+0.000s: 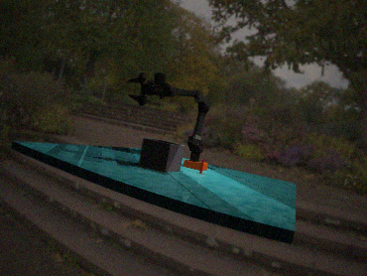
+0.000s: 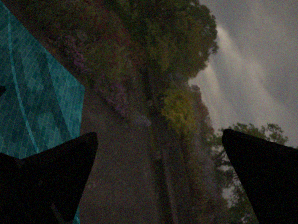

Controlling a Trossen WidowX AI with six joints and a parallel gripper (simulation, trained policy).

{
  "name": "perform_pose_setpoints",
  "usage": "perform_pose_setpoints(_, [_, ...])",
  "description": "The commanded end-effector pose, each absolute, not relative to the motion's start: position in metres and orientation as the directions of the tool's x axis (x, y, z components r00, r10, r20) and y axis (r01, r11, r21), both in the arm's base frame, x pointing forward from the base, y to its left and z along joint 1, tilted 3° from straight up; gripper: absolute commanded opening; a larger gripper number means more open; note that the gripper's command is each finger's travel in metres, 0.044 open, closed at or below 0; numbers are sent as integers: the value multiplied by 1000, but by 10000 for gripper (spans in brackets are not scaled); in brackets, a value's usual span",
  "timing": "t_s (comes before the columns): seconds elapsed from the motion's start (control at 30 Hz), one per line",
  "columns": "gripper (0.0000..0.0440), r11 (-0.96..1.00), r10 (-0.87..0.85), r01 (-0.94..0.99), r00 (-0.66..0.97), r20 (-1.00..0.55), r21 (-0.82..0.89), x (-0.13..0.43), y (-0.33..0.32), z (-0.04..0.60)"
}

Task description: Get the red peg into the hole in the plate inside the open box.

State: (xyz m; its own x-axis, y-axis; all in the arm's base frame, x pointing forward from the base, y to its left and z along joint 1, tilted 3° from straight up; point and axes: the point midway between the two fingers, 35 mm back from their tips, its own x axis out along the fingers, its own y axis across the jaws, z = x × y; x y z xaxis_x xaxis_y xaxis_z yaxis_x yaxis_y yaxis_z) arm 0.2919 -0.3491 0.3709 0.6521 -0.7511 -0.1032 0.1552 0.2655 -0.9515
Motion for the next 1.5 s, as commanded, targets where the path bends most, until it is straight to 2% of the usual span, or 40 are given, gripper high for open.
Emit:
perform_pose_setpoints(0.0, [440,321,-733,213,673,-100,-923,300,-334,378])
perform_pose_setpoints(0.4, [440,622,-619,357,769,-158,-696,333,-270,383])
perform_pose_setpoints(0.83, [440,870,-460,369,846,-270,-326,355,-195,370])
perform_pose_setpoints(1.13, [440,943,-321,332,870,-374,-37,359,-140,352])
perform_pose_setpoints(1.47, [440,917,-144,309,846,-513,252,352,-76,322])
